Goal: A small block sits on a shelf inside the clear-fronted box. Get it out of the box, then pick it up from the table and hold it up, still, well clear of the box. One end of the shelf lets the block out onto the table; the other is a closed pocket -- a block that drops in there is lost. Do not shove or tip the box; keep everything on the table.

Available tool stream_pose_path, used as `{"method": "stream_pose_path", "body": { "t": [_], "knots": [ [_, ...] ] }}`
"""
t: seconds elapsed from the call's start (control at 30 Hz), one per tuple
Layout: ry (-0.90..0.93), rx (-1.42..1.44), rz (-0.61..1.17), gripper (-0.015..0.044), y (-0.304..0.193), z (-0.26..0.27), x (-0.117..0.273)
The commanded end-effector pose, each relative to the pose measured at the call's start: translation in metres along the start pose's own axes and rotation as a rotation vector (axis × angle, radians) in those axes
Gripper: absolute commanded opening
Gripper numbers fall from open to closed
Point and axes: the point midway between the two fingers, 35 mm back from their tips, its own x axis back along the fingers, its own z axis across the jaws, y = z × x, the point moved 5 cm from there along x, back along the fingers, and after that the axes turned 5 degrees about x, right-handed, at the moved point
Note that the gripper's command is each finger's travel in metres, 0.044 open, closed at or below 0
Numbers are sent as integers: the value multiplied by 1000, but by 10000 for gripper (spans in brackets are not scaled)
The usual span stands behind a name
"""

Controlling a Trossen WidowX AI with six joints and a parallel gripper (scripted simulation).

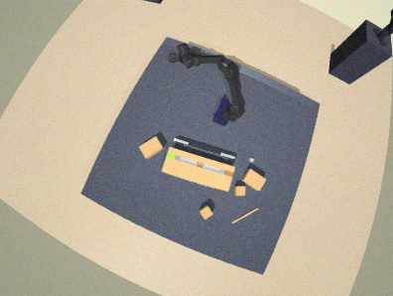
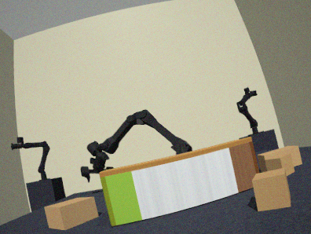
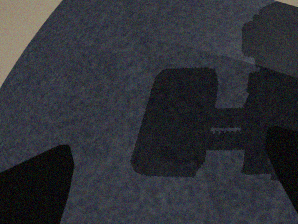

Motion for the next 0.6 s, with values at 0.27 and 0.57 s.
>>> {"method": "stream_pose_path", "body": {
  "t": [0.27,0.57],
  "knots": [
    [178,556,-55,400,3,67,97],
    [353,1203,-161,400,-32,124,216]
  ]
}}
